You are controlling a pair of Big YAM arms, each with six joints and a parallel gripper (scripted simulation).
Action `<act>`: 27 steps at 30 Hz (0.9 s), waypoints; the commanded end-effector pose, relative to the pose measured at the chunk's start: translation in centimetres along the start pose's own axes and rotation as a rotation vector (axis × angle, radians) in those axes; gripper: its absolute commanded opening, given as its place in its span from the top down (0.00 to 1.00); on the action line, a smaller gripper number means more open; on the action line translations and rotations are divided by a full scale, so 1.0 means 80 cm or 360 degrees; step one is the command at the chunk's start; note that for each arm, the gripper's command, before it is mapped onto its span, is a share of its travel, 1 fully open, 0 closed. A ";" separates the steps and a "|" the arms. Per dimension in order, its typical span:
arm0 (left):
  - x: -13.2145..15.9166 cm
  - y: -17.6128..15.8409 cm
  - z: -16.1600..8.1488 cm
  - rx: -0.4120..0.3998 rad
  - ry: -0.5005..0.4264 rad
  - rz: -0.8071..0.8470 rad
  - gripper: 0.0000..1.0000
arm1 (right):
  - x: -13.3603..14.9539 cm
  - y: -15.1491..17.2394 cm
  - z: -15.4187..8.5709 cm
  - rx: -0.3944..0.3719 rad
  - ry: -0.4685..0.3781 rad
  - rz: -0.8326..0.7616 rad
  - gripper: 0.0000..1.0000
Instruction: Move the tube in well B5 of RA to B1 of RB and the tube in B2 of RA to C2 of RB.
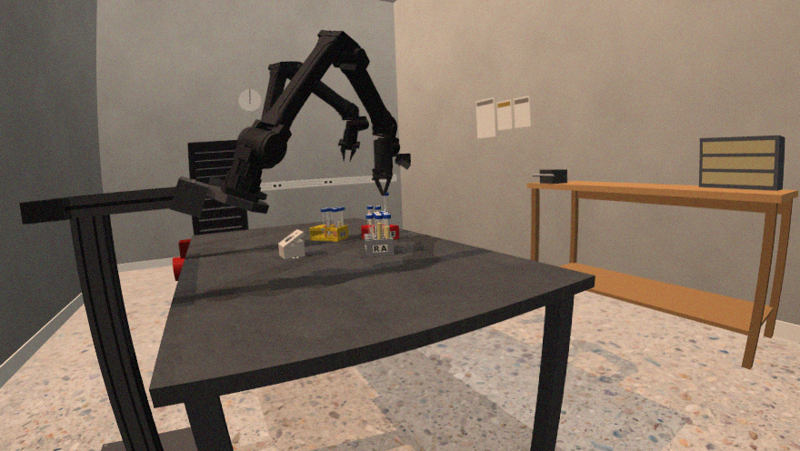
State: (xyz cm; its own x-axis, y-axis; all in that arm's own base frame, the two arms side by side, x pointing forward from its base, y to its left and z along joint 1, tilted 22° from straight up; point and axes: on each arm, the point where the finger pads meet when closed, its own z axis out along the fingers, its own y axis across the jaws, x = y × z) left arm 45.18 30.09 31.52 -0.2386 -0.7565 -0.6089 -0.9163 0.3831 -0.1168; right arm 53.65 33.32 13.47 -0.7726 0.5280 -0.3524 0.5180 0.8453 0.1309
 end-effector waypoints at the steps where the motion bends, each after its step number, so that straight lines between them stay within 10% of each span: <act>1: -0.019 -0.006 -0.016 0.0034 -0.0049 -0.0021 0.70 | -0.007 0.000 0.013 -0.0001 -0.0002 0.0003 1.00; 27: -0.019 -0.006 -0.016 0.0034 -0.0049 -0.0021 0.70 | -0.004 -0.002 0.025 0.0005 0.0002 -0.0002 1.00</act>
State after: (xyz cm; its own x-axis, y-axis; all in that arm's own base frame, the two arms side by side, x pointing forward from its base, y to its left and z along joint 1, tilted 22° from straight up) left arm 45.18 30.09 31.52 -0.2386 -0.7565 -0.6089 -0.9163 0.3831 -0.1168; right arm 54.00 33.27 12.78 -0.7722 0.5284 -0.3528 0.5179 0.8452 0.1321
